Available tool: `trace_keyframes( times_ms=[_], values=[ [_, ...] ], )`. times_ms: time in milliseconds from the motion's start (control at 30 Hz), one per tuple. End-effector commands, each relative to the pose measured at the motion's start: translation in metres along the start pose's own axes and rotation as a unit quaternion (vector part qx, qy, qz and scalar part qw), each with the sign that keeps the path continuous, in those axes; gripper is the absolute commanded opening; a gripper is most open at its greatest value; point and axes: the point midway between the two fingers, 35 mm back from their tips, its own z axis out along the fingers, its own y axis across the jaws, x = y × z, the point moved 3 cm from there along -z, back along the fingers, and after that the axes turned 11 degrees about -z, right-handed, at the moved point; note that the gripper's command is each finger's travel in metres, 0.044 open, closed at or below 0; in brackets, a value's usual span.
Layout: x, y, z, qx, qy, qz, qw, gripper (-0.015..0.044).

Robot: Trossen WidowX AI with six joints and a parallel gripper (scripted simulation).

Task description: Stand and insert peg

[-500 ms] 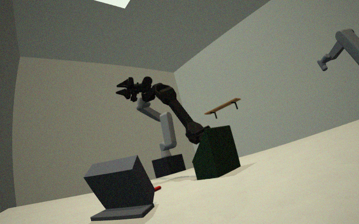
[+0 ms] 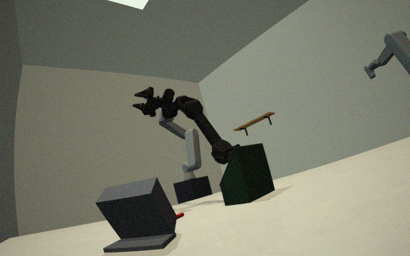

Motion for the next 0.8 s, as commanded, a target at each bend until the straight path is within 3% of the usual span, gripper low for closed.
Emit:
trace_keyframes(
  times_ms=[0, 500, 767],
  values=[
    [-0.005, 0.017, -0.005, -0.003, 0.036, 0.066, 0.997, 0.044],
    [-0.016, 0.046, -0.009, 0.011, 0.126, 0.198, 0.972, 0.044],
    [-0.033, 0.072, -0.008, 0.002, 0.176, 0.32, 0.931, 0.044]
  ],
)
